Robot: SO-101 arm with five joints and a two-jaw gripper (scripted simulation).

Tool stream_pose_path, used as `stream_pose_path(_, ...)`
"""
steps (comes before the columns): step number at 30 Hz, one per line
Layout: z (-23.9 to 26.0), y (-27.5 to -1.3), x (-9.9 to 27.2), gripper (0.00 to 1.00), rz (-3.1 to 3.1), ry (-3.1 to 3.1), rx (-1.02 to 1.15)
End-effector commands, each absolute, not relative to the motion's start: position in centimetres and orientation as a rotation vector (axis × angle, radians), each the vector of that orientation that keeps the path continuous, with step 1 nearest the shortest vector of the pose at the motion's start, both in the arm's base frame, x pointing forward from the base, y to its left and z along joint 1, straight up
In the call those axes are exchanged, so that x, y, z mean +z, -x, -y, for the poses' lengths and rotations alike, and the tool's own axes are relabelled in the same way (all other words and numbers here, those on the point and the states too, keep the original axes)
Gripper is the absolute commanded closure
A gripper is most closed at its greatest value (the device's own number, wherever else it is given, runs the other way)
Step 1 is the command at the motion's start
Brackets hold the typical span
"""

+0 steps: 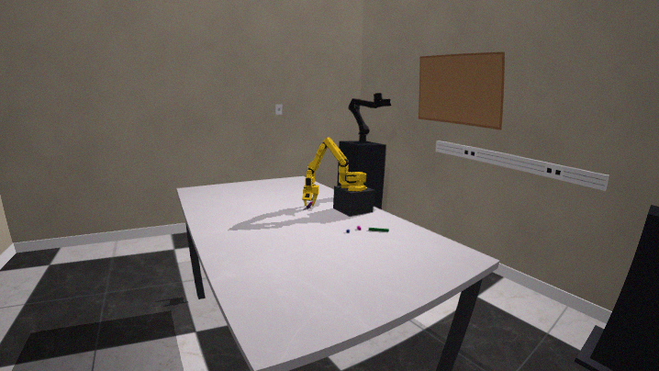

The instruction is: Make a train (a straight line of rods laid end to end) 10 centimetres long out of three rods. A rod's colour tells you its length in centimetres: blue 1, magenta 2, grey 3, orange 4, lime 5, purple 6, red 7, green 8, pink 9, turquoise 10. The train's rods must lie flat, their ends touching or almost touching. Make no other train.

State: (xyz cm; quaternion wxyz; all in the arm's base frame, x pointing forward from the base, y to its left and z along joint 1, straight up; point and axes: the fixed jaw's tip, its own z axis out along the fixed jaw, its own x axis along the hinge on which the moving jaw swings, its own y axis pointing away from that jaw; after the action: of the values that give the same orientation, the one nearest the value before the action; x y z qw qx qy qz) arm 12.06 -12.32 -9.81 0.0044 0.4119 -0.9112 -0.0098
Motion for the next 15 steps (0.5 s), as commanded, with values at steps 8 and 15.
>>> stream_pose_path(8,12.6,-12.1,-8.7,0.83,2.863,-1.288,-0.011)
stream_pose_path(15,12.6,-12.1,-8.1,0.83,2.863,-1.288,-0.011)
